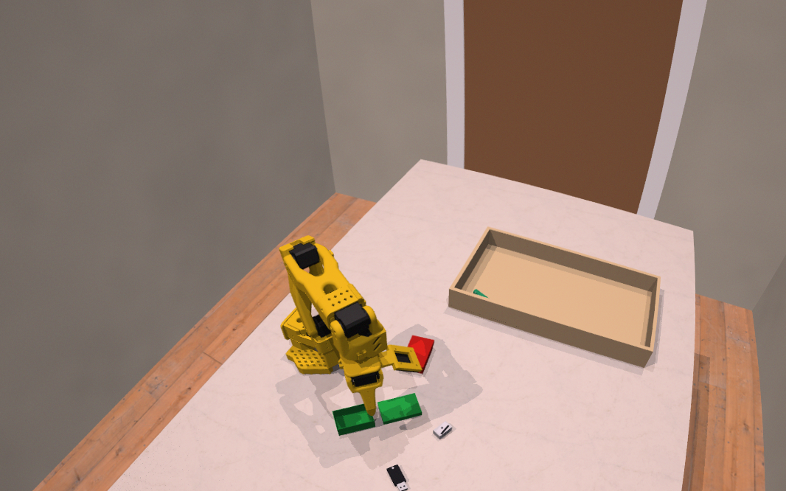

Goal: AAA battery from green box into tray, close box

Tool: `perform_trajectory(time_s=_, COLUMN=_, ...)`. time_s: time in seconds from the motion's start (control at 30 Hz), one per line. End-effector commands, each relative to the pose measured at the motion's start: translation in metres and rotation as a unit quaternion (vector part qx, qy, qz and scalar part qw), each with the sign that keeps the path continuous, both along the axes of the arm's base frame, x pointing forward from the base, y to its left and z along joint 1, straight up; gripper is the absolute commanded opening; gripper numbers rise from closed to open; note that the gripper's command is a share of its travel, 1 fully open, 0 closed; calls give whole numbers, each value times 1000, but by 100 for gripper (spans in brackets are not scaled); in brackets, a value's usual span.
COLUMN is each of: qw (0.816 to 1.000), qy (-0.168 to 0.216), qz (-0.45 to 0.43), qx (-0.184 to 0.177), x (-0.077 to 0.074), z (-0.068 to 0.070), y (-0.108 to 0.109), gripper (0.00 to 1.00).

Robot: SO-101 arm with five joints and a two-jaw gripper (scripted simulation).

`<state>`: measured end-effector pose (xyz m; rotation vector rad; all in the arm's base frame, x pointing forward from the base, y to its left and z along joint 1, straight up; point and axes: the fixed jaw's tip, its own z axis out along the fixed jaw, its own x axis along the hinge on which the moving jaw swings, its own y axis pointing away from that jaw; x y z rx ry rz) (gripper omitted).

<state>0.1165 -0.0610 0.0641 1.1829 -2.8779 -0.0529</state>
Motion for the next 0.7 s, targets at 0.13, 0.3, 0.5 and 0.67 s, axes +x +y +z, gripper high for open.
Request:
perform_trajectory(time_s=0.13, qw=1000, qy=-20, qz=-5, qx=-10, x=24, z=5, y=19, gripper=29)
perform_trajectory(time_s=0.3, qw=1000, qy=-20, qz=-7, qx=-10, x=31, z=5, y=30, gripper=29)
perform_trajectory(time_s=0.5, qw=1000, qy=-20, qz=-7, qx=-10, x=33, z=5, y=33, gripper=29)
perform_trajectory(time_s=0.67, qw=1000, qy=-20, qz=-7, qx=-10, x=33, z=5, y=33, gripper=29)
